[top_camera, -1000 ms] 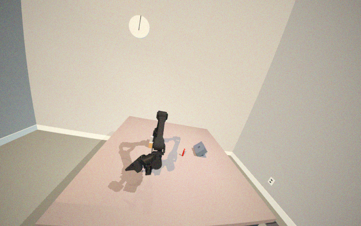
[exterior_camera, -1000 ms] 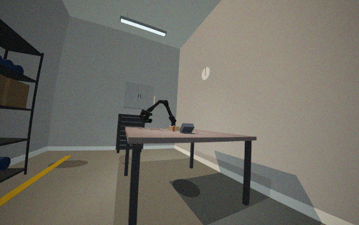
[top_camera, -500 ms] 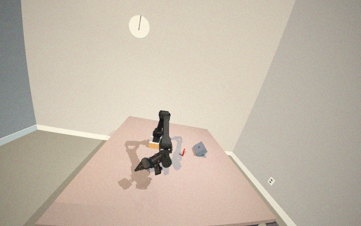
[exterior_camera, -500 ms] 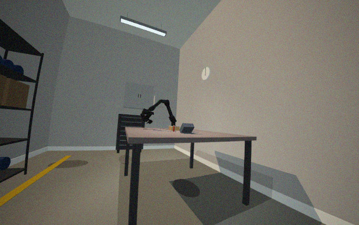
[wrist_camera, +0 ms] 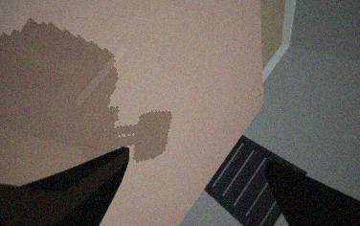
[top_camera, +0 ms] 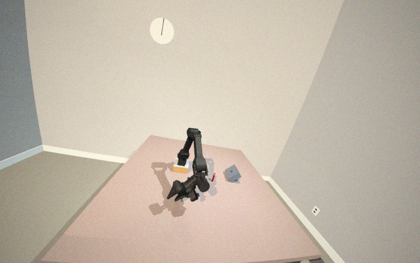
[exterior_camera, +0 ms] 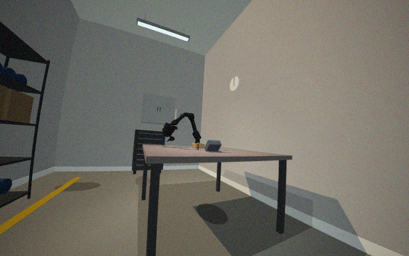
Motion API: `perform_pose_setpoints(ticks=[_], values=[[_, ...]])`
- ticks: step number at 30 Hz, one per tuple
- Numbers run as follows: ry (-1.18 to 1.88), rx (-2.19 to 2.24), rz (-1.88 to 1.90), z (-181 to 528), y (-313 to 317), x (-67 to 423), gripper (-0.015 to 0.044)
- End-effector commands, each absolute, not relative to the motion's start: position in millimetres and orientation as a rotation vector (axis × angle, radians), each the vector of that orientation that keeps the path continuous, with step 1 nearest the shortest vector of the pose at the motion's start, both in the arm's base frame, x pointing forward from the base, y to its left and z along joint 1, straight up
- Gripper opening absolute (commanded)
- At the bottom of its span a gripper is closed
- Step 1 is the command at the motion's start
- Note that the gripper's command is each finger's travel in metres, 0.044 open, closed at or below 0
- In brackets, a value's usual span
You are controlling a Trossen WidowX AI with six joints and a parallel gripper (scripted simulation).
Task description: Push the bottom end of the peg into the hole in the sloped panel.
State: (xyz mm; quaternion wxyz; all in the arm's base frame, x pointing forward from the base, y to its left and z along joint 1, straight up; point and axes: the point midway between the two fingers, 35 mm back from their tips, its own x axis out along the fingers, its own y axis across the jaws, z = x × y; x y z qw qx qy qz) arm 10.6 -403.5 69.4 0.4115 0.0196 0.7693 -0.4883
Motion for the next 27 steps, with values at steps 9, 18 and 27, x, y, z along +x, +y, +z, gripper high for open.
perform_pose_setpoints(ticks=[9, 18, 27], values=[[1.704, 0.182, -1.356, 66, -391, 54, 0.044], [1.537, 0.301, -1.433, 64, -378, 86, 0.044], [1.379, 0.435, -1.494, 63, -363, 116, 0.044]])
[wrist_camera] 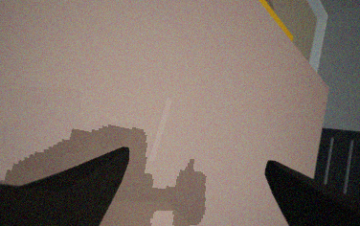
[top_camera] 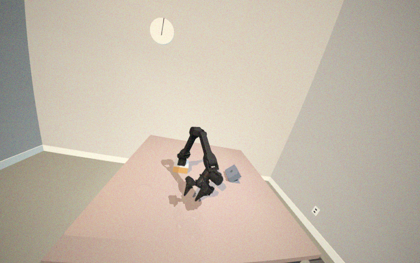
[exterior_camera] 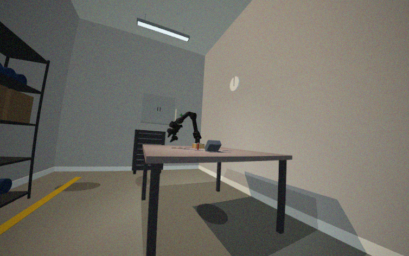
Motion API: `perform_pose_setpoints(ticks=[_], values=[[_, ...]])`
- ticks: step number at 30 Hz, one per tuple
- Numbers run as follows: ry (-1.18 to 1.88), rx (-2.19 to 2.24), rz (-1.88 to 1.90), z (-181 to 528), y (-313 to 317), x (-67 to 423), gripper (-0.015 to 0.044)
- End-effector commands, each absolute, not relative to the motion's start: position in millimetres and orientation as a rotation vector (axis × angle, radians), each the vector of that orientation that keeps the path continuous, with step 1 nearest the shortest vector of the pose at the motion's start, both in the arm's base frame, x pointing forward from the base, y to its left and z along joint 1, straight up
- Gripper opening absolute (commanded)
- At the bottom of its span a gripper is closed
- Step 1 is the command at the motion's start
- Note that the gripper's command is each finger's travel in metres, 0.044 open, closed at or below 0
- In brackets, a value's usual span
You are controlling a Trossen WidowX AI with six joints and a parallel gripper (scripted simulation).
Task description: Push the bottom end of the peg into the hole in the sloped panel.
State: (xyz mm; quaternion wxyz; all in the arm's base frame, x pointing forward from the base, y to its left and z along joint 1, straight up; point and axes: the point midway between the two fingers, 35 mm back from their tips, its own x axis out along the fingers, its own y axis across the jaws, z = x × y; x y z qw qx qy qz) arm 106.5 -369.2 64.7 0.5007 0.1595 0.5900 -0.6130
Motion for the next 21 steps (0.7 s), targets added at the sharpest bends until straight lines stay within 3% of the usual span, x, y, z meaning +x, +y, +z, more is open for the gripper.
perform_pose_setpoints(ticks=[1, 21], values=[[1.362, 0.451, -1.5, 63, -361, 119, 0.044], [1.058, 0.792, -1.593, 63, -315, 179, 0.044]])
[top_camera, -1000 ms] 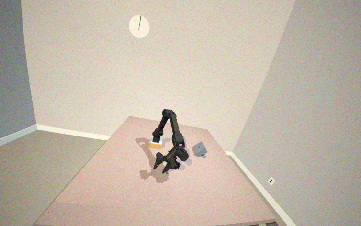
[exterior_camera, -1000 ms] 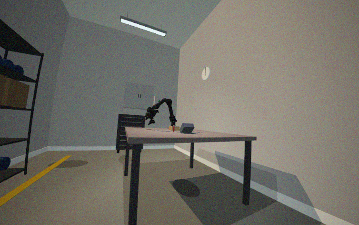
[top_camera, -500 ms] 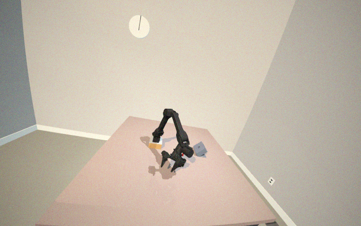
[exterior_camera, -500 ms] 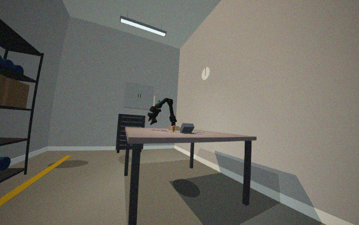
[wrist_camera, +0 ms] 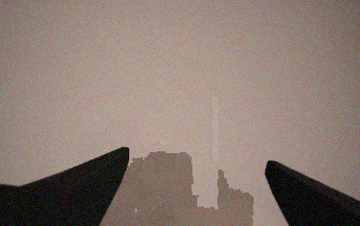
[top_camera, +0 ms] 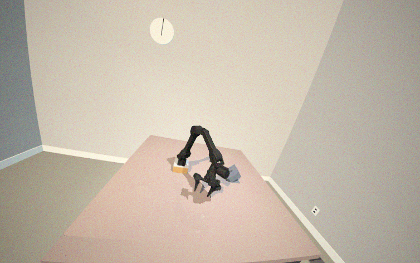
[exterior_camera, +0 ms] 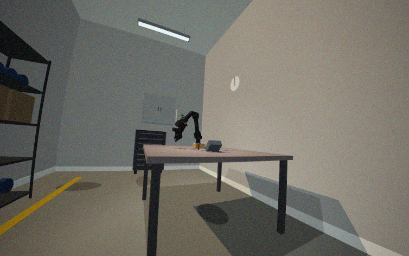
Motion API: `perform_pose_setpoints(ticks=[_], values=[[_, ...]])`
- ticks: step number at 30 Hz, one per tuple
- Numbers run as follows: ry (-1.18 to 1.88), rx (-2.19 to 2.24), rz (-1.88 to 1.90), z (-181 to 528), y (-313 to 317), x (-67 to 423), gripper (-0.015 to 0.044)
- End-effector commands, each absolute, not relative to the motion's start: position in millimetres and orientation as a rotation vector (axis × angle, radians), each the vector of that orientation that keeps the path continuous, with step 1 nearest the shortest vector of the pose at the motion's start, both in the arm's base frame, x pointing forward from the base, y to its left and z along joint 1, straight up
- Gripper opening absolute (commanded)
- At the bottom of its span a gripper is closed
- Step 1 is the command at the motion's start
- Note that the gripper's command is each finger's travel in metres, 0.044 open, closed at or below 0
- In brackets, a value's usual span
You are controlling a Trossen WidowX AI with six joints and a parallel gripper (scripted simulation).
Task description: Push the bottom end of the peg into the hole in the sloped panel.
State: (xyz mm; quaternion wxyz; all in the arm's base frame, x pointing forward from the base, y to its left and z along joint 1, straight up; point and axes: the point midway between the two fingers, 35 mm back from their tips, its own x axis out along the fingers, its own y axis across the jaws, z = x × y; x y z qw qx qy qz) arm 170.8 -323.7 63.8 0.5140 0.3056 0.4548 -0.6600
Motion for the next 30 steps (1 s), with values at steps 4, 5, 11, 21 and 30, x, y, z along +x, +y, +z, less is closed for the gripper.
perform_pose_setpoints(ticks=[4, 5, 11, 21, 30], values=[[1.004, 0.865, -1.608, 63, -304, 189, 0.044], [0.991, 0.883, -1.612, 63, -302, 192, 0.044], [0.917, 0.994, -1.633, 63, -285, 206, 0.044], [0.805, 1.18, -1.668, 65, -255, 228, 0.044], [0.716, 1.35, -1.703, 66, -226, 245, 0.044]])
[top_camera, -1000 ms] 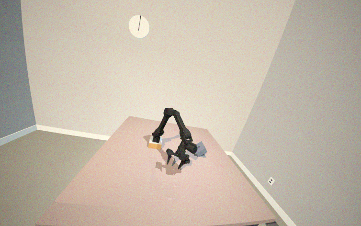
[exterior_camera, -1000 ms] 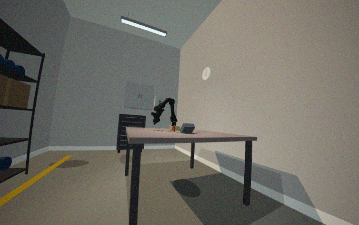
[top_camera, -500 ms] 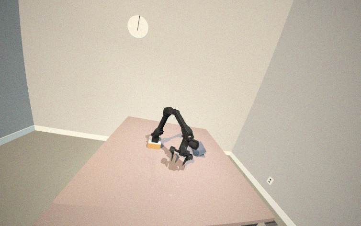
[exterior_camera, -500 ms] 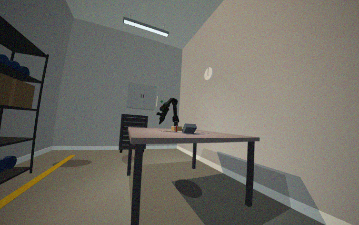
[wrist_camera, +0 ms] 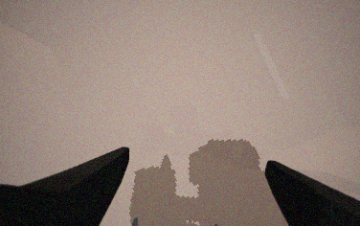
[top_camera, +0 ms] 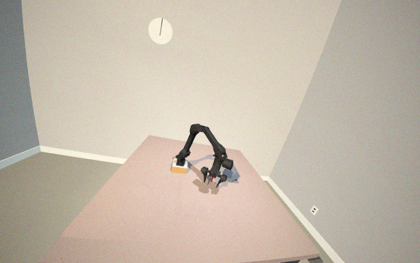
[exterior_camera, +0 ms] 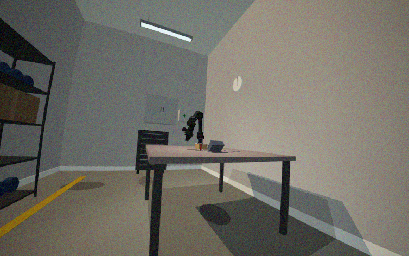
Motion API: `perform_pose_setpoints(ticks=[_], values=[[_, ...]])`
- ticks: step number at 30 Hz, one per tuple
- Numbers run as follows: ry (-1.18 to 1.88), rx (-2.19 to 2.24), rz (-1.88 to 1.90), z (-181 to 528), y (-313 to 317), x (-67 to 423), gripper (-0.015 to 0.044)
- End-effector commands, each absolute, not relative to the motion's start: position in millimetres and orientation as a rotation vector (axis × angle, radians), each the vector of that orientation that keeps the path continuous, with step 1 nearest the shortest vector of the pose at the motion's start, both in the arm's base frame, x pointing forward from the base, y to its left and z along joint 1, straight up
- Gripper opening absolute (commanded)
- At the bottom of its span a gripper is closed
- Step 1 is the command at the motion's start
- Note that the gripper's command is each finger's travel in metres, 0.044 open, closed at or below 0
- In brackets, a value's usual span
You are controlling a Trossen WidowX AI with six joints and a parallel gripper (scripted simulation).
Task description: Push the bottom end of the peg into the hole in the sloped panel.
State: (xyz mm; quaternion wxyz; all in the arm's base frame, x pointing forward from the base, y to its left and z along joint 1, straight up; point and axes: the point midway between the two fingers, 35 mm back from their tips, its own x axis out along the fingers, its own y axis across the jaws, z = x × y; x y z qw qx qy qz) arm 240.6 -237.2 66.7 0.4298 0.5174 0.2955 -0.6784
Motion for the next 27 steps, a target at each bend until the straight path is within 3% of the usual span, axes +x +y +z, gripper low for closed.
perform_pose_setpoints(ticks=[1, 27], values=[[0.707, 1.369, -1.708, 66, -223, 247, 0.044], [0.501, 1.831, -1.859, 74, -133, 279, 0.044]])
